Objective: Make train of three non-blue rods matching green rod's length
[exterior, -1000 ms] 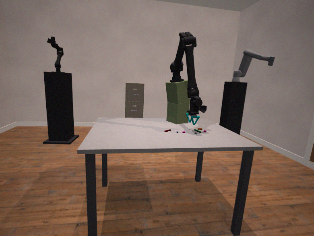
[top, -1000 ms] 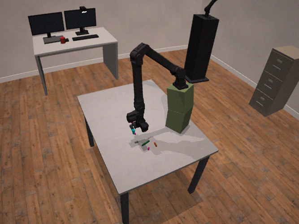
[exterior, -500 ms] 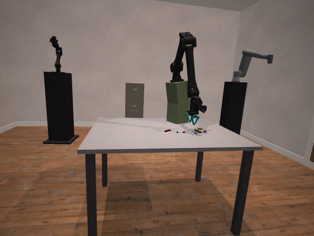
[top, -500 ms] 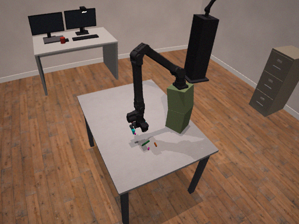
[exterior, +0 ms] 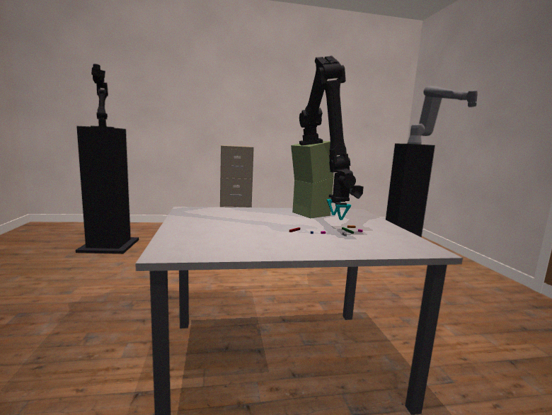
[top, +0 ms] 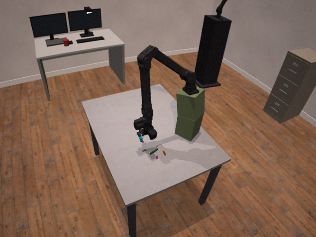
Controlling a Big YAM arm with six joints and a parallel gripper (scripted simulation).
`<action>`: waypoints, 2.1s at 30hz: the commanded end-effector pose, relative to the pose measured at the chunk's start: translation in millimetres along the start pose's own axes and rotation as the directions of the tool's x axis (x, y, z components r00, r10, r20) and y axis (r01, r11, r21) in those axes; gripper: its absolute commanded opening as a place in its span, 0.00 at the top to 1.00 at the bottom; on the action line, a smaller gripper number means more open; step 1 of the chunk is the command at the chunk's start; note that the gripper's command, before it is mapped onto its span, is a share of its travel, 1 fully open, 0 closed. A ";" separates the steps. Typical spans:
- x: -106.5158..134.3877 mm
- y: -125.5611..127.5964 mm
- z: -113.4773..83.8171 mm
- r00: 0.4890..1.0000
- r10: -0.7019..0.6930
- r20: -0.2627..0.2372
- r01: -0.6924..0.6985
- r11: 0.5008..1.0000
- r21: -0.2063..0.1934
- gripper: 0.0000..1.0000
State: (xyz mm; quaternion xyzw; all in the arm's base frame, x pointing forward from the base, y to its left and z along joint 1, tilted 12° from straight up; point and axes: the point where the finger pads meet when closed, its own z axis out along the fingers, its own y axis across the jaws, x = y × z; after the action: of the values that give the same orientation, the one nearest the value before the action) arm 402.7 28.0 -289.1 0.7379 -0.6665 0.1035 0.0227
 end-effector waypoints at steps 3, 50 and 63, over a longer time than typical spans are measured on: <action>-10.9 10.0 6.0 0.998 -0.062 0.001 0.062 0.998 -0.023 0.00; -80.1 48.9 6.6 0.699 -0.715 0.009 0.715 0.699 -0.010 0.00; -80.1 48.9 6.6 0.699 -0.715 0.009 0.715 0.699 -0.010 0.00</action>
State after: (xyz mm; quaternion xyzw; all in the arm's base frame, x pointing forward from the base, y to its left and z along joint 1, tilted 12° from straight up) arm 353.5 103.5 -308.4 0.9373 -0.3326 0.0835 0.0621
